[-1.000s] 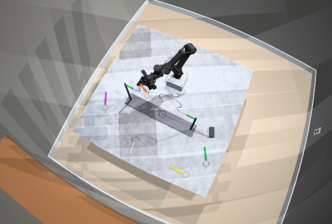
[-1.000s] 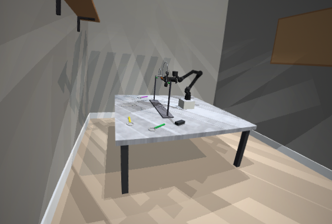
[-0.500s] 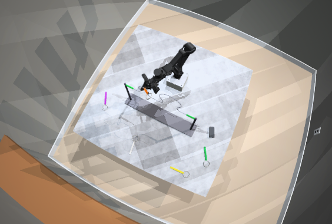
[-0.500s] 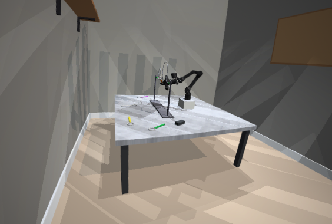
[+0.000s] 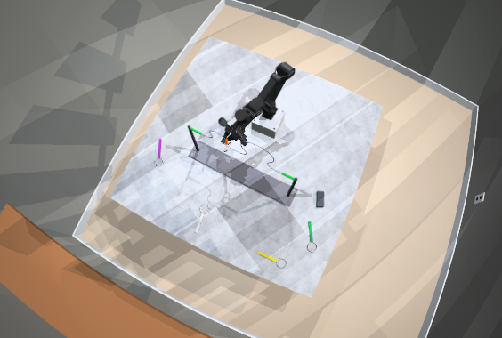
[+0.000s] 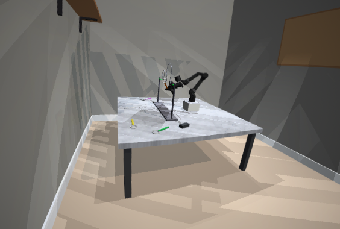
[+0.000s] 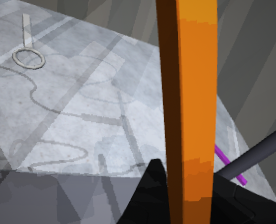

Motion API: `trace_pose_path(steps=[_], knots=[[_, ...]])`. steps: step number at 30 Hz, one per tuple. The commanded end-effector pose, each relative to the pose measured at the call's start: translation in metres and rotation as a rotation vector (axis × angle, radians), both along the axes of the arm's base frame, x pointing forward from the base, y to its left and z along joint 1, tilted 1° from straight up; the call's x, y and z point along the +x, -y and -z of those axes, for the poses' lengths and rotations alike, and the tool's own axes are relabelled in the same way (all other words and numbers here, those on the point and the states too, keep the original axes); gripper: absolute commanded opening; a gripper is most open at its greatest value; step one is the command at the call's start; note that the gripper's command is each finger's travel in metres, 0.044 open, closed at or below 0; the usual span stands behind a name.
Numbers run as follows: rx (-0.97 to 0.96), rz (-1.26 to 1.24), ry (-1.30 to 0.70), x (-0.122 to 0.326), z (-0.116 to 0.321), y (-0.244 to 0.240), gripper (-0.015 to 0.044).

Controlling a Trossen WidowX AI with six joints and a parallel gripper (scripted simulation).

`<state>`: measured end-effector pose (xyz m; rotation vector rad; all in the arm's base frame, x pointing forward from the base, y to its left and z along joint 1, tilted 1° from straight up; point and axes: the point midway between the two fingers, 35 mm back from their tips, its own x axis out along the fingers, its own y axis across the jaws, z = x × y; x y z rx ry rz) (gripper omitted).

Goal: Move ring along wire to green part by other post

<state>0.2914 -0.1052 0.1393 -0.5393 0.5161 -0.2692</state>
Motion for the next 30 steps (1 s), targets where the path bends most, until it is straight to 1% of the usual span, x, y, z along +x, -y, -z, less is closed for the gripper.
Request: trace_pose_path(steps=[1, 16, 30], knots=[[0.093, 0.000, 0.007, -0.001, 0.005, -0.013, -0.0150], [0.371, -0.007, 0.009, -0.001, 0.018, -0.057, -0.0150], [0.488, -0.010, 0.011, -0.001, 0.019, -0.084, -0.0150]])
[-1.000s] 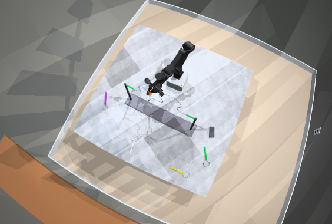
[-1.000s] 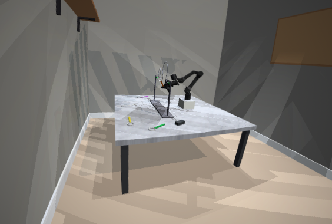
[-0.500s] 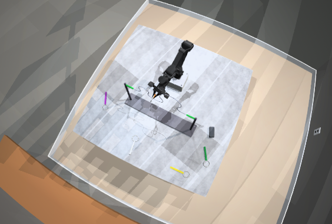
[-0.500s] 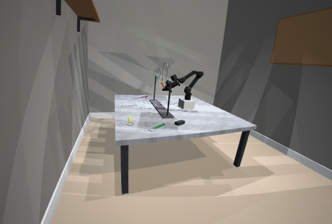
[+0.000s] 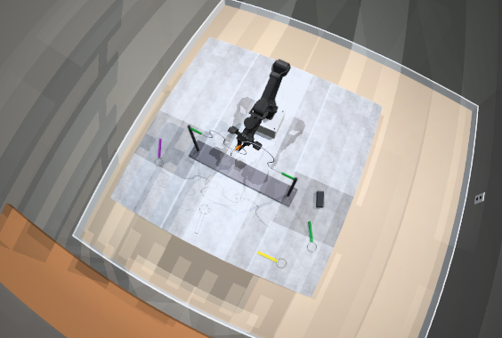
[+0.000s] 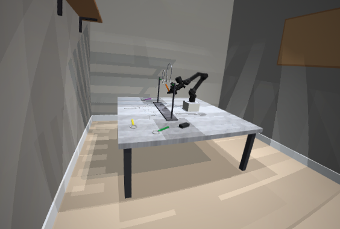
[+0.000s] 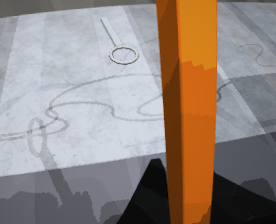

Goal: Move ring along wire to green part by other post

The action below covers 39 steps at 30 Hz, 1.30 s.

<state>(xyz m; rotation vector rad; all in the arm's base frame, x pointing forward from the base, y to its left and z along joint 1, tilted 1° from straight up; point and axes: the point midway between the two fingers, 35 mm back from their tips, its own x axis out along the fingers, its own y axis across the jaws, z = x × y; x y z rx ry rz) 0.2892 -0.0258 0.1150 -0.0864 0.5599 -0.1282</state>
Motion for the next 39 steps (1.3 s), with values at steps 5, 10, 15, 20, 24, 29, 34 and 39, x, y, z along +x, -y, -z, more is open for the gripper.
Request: trace_pose_path(steps=[5, 10, 15, 20, 24, 29, 34, 39], knots=[[0.036, 0.005, 0.016, 0.001, -0.005, -0.011, -0.0150], [0.051, 0.004, 0.017, 0.001, -0.005, -0.018, -0.0150], [0.069, 0.004, 0.018, 0.001, -0.005, -0.025, -0.0150], [0.098, 0.004, 0.019, 0.001, -0.005, -0.033, -0.0150], [0.132, 0.004, 0.019, 0.001, -0.005, -0.041, -0.0150], [0.191, 0.003, 0.020, 0.001, -0.006, -0.053, -0.0150], [0.271, 0.002, 0.021, 0.001, -0.008, -0.067, -0.0150], [0.368, 0.001, 0.021, 0.001, -0.012, -0.082, -0.0150]])
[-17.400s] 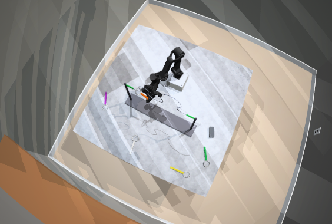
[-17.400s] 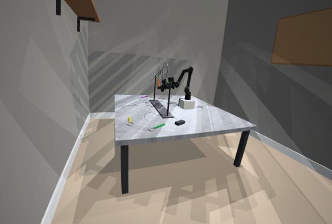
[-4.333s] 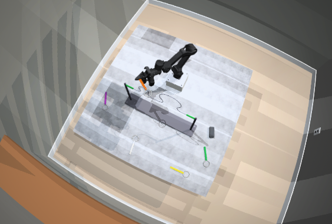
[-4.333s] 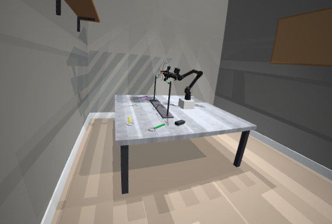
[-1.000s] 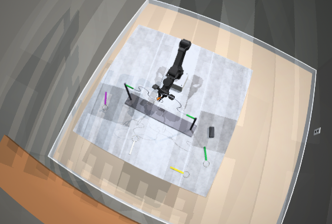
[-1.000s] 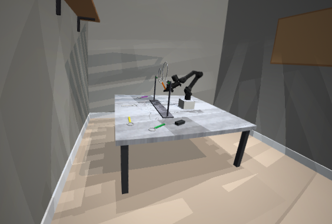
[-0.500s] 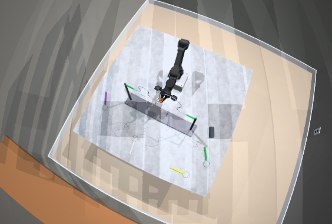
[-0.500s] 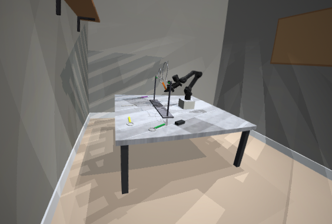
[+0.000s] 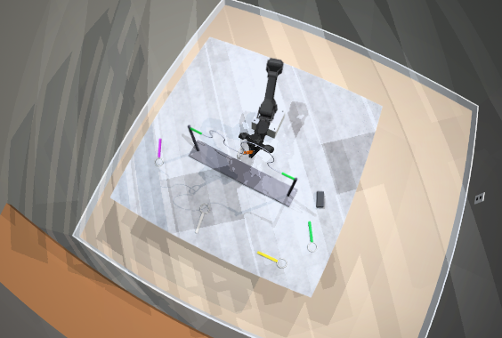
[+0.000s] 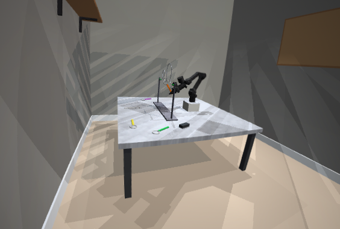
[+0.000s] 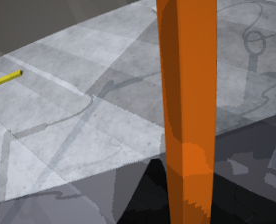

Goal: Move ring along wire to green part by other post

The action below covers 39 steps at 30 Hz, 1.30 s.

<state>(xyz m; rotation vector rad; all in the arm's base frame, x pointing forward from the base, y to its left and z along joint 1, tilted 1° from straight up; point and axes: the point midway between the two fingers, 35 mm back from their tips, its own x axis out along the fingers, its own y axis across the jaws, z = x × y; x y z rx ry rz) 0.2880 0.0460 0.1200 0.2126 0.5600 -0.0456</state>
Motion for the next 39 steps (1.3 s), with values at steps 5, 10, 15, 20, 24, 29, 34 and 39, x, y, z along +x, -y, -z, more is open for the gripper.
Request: trace_pose_path(steps=[5, 10, 15, 20, 24, 29, 34, 39], knots=[[0.172, -0.004, 0.008, 0.002, -0.013, -0.026, -0.0150], [0.290, -0.006, 0.009, 0.002, -0.021, -0.042, -0.0150], [0.405, -0.008, 0.009, 0.002, -0.031, -0.057, -0.0150], [0.494, -0.009, 0.010, 0.001, -0.040, -0.067, -0.0150], [0.558, -0.010, 0.010, 0.001, -0.047, -0.074, -0.0150], [0.624, -0.011, 0.010, 0.001, -0.054, -0.081, -0.0150], [0.684, -0.012, 0.011, 0.001, -0.062, -0.086, -0.0150], [0.728, -0.012, 0.011, 0.000, -0.067, -0.090, -0.0150]])
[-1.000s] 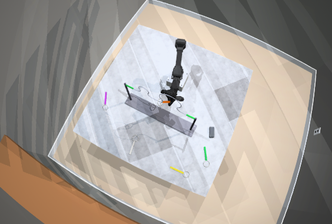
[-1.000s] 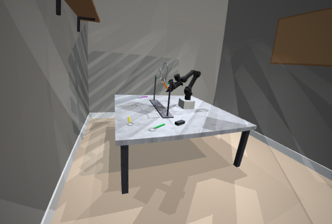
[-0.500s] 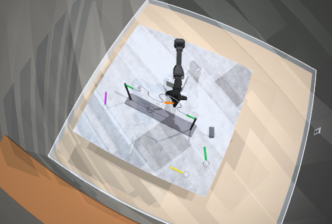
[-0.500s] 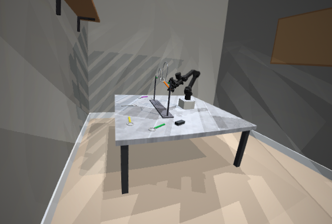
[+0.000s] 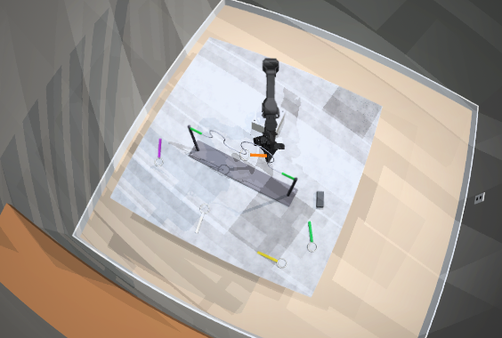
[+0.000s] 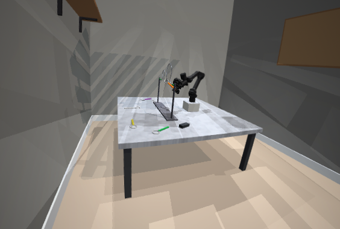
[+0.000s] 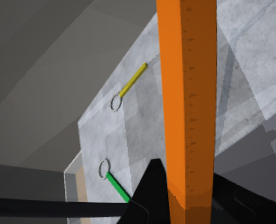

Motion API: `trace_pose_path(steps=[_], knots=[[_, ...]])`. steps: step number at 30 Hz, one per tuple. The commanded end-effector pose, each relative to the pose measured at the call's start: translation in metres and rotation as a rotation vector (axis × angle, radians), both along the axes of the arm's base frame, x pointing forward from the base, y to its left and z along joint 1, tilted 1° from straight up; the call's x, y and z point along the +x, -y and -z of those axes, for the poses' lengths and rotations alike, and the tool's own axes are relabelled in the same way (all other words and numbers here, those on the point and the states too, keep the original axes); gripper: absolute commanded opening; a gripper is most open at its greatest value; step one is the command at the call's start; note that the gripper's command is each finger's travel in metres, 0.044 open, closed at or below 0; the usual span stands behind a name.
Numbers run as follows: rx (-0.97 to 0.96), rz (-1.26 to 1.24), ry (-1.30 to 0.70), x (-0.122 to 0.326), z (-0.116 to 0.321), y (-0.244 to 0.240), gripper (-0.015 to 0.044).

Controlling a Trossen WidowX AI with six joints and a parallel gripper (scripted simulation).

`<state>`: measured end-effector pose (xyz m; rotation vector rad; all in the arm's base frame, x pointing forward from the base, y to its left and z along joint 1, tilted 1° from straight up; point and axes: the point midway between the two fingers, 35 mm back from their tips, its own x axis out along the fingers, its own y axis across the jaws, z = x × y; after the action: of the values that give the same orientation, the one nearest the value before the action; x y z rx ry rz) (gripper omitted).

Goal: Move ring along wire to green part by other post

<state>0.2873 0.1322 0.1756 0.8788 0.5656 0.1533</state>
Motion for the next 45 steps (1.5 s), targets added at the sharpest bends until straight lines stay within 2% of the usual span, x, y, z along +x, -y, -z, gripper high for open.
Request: trace_pose_path(steps=[1, 45], knots=[[0.051, -0.002, 0.018, 0.001, -0.013, -0.005, -0.0150], [0.401, -0.002, 0.019, 0.000, -0.062, -0.025, -0.0150]])
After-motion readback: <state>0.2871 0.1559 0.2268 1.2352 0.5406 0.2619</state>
